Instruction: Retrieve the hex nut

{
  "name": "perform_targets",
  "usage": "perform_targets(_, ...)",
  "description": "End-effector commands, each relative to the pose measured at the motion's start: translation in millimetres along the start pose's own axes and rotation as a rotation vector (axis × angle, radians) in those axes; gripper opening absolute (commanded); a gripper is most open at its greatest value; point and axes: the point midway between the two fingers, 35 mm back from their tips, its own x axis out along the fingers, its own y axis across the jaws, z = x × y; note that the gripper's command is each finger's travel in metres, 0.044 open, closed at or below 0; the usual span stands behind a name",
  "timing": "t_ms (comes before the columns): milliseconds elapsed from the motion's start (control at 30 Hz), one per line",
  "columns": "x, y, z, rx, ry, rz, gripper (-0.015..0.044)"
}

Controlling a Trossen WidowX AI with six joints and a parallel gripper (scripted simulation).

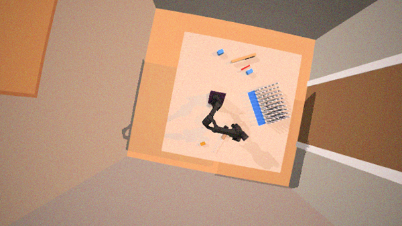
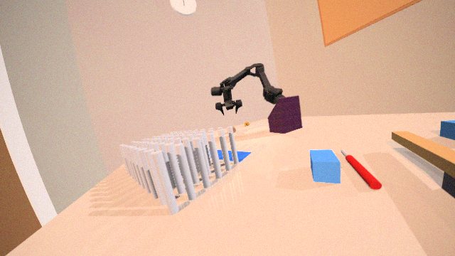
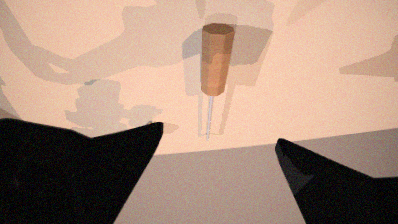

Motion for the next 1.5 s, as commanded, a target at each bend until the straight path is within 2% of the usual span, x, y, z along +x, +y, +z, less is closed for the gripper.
perform_targets(0,0.7,5.0,-7.7,-0.06,0.03,0.022,0.044)
perform_targets(167,6.7,4.4,-3.6,-0.059,0.027,0.025,0.044)
perform_targets(367,53.5,5.6,17.2,-0.059,0.032,0.022,0.044)
perform_targets(900,55.9,3.9,16.1,-0.06,0.034,0.021,0.044)
perform_targets(1100,55.9,3.9,16.1,-0.06,0.034,0.021,0.0282)
perform_targets(1467,56.7,3.8,16.8,-0.059,0.033,0.021,0.028)
